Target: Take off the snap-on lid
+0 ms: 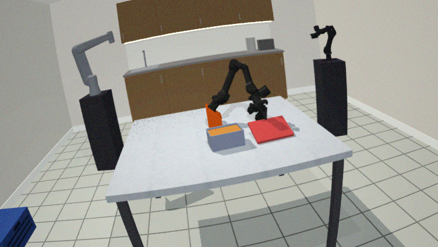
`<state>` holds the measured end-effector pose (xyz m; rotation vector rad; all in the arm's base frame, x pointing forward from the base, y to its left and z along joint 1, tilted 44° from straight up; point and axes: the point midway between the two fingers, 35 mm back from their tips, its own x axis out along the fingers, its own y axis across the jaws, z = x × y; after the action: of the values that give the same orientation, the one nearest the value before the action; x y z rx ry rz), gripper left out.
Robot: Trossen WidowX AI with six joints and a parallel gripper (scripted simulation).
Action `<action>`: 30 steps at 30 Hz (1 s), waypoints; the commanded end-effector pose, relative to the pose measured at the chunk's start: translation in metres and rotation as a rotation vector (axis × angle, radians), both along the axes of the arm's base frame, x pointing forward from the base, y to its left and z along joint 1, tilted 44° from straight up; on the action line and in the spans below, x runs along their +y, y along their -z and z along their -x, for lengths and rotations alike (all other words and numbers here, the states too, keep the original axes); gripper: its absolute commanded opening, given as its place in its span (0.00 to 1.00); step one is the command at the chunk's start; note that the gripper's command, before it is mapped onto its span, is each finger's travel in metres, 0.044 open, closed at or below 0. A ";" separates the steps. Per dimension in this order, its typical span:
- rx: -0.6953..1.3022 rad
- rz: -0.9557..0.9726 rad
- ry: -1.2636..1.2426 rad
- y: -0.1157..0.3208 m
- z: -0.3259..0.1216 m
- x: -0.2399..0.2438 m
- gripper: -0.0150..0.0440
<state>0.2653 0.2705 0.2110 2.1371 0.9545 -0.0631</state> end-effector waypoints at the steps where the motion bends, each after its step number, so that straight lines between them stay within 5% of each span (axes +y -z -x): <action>1: 0.027 0.020 -0.011 0.015 0.003 0.005 0.25; 6: 0.027 0.020 -0.011 0.018 0.003 0.007 0.25; 24: 0.027 0.020 -0.011 0.007 0.011 0.000 0.99; 30: 0.028 0.020 -0.011 0.009 0.023 -0.002 1.00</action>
<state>0.2492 0.2707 0.2080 2.1211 0.9778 -0.0816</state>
